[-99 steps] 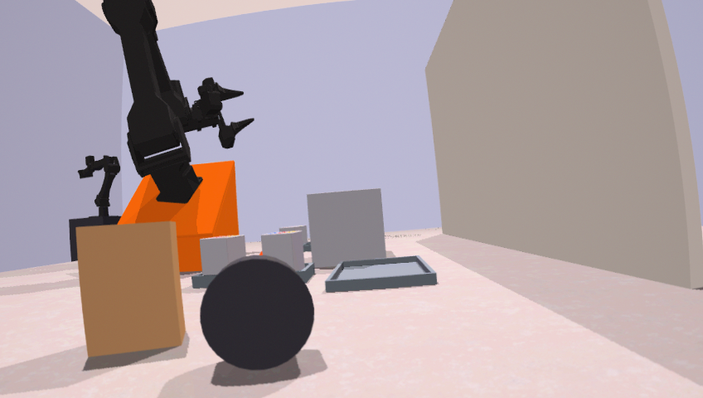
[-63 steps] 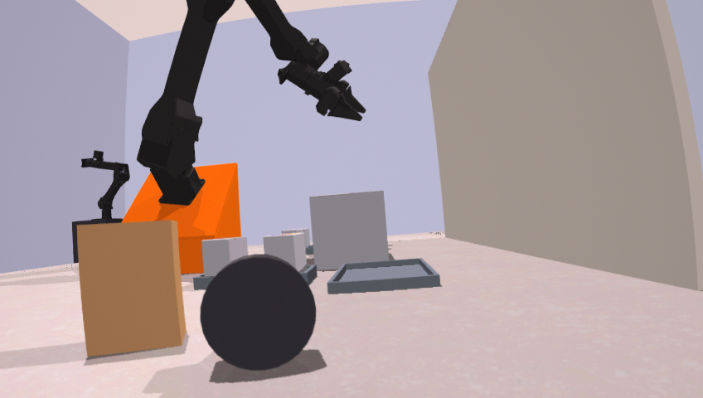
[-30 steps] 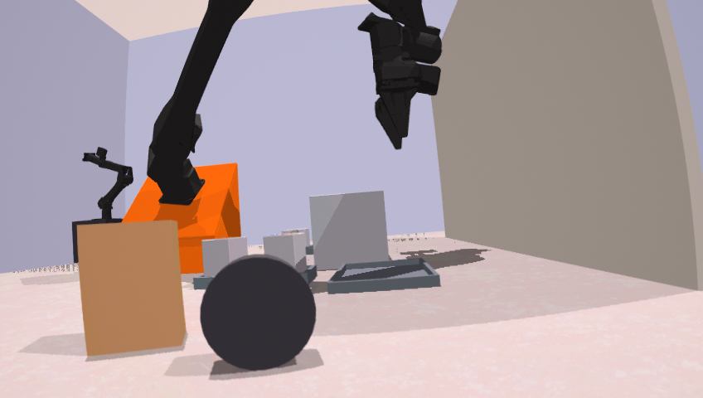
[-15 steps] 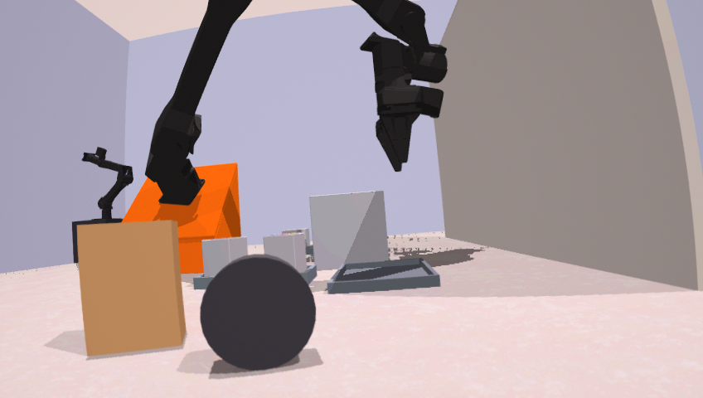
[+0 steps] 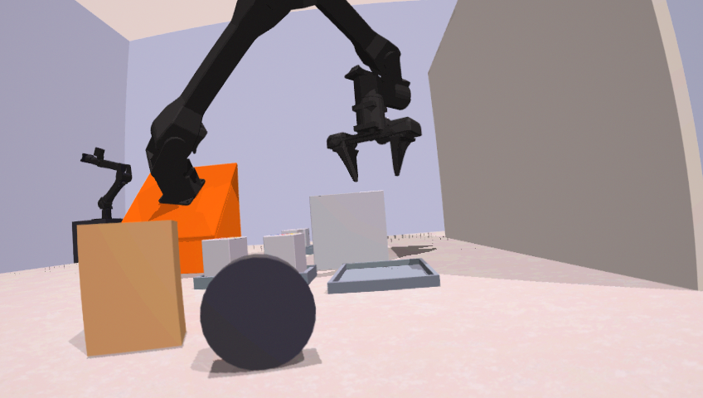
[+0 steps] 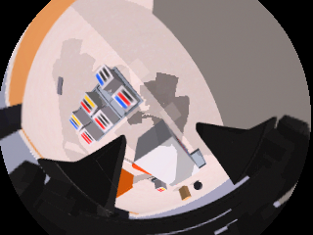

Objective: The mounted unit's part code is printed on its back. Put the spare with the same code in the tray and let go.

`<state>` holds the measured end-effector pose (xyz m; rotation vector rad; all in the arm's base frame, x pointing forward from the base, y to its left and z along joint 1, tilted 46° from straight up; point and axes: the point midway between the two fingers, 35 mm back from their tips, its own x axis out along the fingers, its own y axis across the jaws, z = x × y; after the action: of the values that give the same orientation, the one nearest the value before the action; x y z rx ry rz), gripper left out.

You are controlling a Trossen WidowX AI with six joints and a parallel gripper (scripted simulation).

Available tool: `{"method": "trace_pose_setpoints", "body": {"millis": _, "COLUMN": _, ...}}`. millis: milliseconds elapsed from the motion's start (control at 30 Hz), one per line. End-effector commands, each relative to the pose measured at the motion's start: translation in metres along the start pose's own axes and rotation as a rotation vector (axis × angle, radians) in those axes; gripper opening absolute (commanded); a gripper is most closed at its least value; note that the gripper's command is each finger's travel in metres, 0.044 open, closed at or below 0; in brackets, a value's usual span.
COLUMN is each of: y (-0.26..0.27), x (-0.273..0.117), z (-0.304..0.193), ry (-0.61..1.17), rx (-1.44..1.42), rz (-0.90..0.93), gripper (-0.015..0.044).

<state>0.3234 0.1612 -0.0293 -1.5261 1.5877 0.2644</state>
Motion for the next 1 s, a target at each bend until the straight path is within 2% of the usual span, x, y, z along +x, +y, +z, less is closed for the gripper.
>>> {"method": "trace_pose_setpoints", "body": {"millis": 0, "y": 0.057, "x": 0.002, "z": 0.034, "ry": -0.001, "rx": -0.546, "rz": -0.004, "gripper": 0.0440}}
{"method": "trace_pose_setpoints", "body": {"millis": 267, "y": 0.061, "x": 0.002, "z": 0.035, "ry": 0.000, "rx": -0.580, "rz": -0.004, "gripper": 0.0440}}
{"method": "trace_pose_setpoints", "body": {"millis": 433, "y": 0.059, "x": 0.037, "z": 0.042, "ry": 0.001, "rx": -0.580, "rz": -0.005, "gripper": 0.0309}}
{"method": "trace_pose_setpoints", "body": {"millis": 467, "y": 0.058, "x": 0.041, "z": 0.043, "ry": 0.001, "rx": -0.580, "rz": -0.005, "gripper": 0.0300}}
{"method": "trace_pose_setpoints", "body": {"millis": 967, "y": 0.058, "x": 0.053, "z": 0.044, "ry": 0.000, "rx": -0.580, "rz": -0.006, "gripper": 0.0300}}
